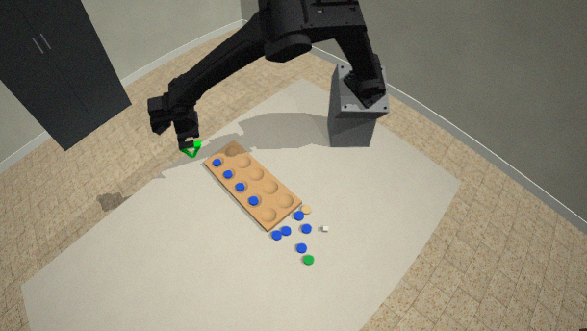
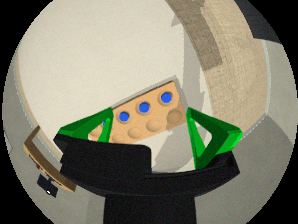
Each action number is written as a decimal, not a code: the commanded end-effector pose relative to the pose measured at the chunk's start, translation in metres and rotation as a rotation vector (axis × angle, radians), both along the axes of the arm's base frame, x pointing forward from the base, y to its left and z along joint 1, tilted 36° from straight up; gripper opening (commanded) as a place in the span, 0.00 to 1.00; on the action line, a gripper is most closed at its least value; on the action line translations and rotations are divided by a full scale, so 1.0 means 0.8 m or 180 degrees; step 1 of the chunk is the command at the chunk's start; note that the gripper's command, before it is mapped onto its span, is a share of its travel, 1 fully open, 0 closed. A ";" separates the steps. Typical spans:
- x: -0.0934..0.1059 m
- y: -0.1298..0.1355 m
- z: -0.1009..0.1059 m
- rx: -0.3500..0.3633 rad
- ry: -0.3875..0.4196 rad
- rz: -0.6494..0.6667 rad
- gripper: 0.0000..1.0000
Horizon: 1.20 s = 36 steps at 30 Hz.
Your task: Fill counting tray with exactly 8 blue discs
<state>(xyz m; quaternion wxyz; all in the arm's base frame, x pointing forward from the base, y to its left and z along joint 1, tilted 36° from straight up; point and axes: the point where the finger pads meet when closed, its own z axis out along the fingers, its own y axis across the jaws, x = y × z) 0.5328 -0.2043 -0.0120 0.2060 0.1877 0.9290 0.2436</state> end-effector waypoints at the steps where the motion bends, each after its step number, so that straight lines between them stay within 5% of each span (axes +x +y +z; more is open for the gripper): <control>1: 0.001 -0.005 0.005 -0.0016 -0.0026 -0.0014 1.00; 17: 0.001 -0.005 0.005 -0.0016 -0.0026 -0.0014 1.00; 18: 0.011 -0.015 0.019 -0.0063 -0.0105 -0.0032 0.46; 25: 0.020 0.006 0.041 -0.0193 -0.0211 0.0039 0.46; 32: 0.058 0.014 0.110 -0.0548 -0.0563 0.0105 0.46; 36: 0.054 0.034 0.125 -0.0671 -0.0632 0.0135 0.46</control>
